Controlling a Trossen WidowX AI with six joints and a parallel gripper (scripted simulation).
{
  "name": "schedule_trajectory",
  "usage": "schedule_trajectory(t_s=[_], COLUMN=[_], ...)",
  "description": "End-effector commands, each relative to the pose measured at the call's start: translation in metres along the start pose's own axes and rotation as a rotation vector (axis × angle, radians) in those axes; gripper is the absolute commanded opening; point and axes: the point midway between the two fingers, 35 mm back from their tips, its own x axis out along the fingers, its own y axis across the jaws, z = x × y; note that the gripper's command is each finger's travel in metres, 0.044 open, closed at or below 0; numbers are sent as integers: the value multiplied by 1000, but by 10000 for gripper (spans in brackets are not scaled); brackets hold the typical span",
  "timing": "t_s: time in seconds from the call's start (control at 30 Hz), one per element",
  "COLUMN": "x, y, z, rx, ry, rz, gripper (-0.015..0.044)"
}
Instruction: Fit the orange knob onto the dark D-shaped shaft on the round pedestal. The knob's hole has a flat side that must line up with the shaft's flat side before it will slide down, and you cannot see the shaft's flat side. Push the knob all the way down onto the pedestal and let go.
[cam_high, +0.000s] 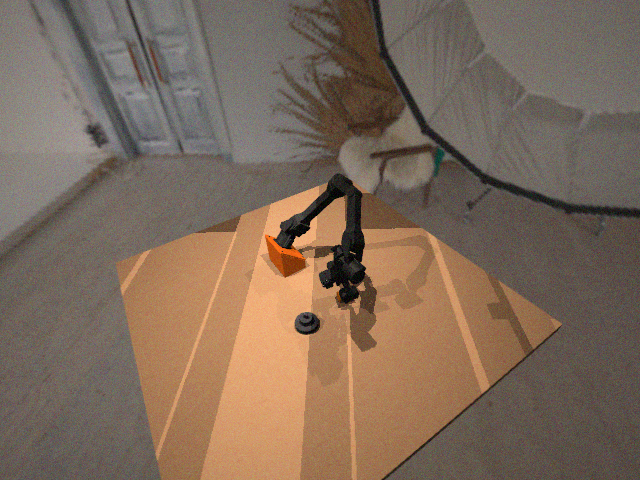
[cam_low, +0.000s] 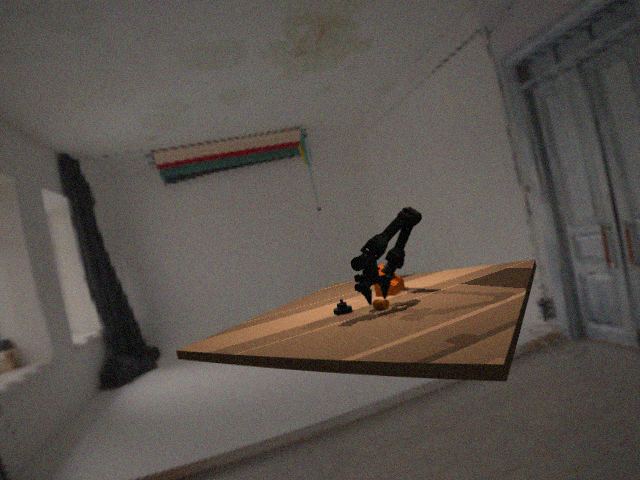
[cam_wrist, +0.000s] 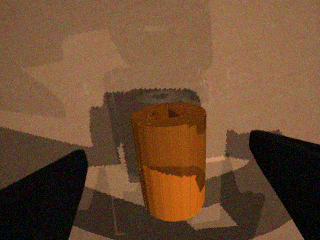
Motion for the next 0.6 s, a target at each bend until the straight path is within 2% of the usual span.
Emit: schedule_trajectory(t_s=[0.0, 0.3, 0.57], x=[8, 20, 20], y=[-1, -2, -2], z=[1, 1, 1], rx=[12, 12, 12], ry=[3, 4, 4], rz=[-4, -5, -5], gripper=[440, 440, 240])
